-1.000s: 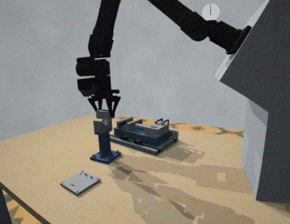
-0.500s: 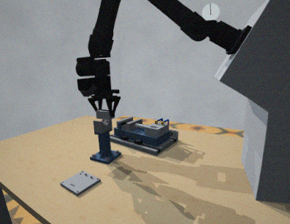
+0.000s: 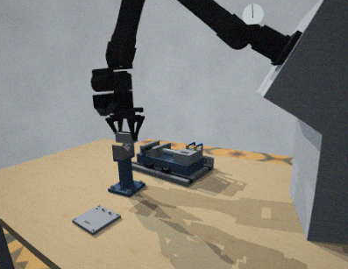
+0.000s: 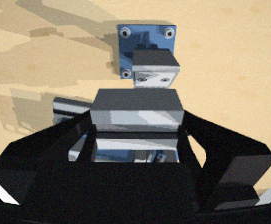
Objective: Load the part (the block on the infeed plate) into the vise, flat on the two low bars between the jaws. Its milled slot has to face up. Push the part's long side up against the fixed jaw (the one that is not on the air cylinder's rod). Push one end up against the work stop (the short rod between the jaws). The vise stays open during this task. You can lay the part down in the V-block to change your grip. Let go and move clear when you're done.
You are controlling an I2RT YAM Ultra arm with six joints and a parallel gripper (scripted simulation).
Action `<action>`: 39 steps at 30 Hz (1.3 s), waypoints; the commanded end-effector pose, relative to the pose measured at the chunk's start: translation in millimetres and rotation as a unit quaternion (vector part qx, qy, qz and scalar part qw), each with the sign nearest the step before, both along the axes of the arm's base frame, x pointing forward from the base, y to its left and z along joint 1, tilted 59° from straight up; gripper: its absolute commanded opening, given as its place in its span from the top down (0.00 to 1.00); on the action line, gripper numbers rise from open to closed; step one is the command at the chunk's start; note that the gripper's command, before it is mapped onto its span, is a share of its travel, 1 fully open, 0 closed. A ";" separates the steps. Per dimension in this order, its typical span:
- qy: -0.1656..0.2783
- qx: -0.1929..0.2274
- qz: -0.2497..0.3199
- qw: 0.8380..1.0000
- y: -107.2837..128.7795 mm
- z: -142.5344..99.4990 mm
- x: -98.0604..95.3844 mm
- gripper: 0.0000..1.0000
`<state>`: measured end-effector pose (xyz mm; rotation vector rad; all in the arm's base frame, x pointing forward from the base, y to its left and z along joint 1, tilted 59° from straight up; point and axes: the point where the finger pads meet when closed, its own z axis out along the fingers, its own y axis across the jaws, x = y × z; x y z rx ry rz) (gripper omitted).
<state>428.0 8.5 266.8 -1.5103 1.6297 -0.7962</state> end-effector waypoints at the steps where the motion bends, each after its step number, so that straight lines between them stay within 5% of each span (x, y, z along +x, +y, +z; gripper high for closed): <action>1: -0.022 0.004 0.004 1.000 5.5 22.7 -4.3 1.00; 39: -0.012 0.003 -0.001 1.000 -2.1 24.6 -26.2 1.00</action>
